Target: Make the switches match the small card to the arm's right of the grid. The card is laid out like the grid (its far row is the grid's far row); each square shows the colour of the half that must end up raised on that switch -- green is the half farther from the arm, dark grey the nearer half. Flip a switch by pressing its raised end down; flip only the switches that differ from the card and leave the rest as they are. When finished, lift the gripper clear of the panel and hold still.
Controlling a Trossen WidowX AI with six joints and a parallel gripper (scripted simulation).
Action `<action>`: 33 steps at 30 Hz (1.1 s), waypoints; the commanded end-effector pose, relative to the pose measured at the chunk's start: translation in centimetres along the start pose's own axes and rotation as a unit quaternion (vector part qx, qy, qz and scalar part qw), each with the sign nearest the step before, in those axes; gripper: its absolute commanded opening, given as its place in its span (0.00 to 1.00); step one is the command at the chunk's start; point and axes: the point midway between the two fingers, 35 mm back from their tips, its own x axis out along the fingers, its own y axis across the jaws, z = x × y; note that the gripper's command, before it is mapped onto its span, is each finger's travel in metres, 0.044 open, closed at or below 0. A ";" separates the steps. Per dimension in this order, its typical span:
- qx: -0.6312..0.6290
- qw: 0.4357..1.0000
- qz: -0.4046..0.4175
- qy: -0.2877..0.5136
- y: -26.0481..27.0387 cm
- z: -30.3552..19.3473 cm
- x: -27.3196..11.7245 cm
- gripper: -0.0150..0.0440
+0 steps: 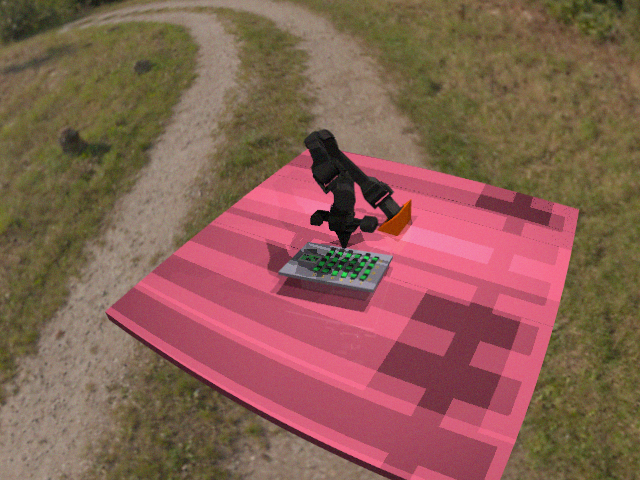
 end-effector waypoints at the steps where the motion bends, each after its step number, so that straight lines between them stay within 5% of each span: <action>1: 0.009 1.000 -0.005 -0.004 -5.7 -1.3 -0.3 0.25; 33: 0.009 1.000 -0.008 -0.017 -6.9 -1.7 5.6 0.25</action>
